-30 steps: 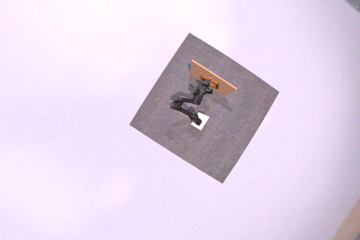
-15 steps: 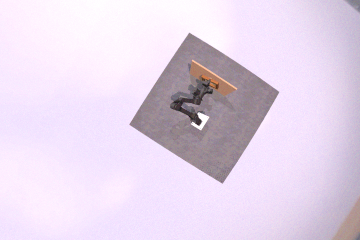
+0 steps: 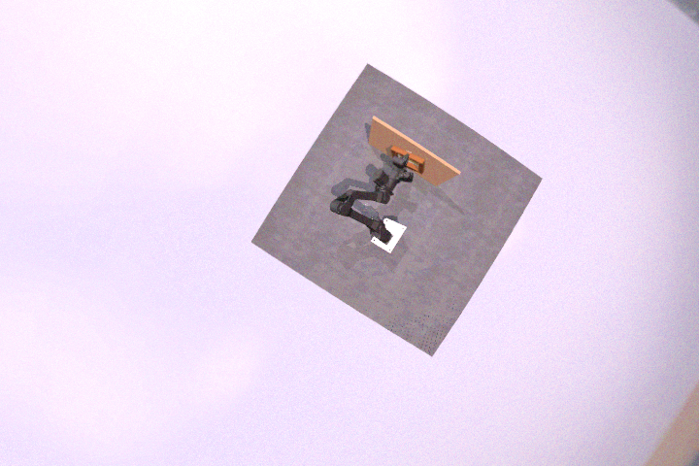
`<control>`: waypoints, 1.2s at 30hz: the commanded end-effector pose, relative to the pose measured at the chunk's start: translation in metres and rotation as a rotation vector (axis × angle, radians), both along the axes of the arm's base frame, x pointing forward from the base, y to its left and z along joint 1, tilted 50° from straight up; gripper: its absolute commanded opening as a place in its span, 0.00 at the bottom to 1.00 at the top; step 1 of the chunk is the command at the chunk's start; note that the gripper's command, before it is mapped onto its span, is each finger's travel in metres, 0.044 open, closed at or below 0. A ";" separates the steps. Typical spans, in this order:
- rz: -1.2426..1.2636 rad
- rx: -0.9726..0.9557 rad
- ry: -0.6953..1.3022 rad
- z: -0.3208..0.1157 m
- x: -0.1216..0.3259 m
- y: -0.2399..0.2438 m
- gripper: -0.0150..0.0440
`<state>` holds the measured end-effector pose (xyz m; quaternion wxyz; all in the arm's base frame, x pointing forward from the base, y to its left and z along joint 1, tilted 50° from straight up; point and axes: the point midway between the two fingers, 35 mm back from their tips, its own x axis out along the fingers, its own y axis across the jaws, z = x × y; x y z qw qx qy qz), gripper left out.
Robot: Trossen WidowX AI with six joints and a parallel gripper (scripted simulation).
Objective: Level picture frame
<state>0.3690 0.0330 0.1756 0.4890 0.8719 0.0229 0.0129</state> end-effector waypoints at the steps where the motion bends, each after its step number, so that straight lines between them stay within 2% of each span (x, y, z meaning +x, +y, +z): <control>1: -0.008 0.004 -0.008 0.004 0.001 -0.003 0.25; 36: -0.008 0.004 -0.008 0.007 0.001 -0.006 0.25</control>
